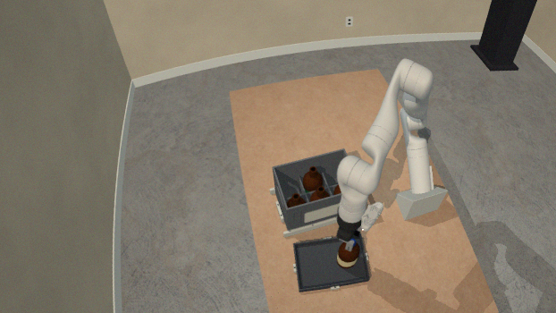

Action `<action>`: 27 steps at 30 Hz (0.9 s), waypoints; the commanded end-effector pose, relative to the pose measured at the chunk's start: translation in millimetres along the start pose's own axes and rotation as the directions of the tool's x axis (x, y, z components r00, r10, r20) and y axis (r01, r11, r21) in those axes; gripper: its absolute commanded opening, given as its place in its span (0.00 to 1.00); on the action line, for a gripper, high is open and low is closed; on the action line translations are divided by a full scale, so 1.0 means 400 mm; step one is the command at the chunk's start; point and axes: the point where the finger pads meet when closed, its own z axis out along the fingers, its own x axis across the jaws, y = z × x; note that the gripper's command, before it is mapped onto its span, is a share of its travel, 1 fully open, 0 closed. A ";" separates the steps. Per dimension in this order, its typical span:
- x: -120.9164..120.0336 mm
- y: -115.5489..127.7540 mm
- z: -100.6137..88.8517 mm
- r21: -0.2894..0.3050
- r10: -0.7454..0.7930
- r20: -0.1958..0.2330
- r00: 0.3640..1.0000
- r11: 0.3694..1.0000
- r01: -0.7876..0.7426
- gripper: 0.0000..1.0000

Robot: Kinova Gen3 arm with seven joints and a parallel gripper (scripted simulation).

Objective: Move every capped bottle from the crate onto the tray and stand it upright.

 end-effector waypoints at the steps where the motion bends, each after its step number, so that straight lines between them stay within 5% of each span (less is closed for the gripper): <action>1: 0.001 0.001 -0.006 -0.001 0.000 -0.002 1.000 1.000 0.000 1.00; 27: 0.006 0.006 -0.046 -0.003 0.002 -0.007 1.000 1.000 -0.002 1.00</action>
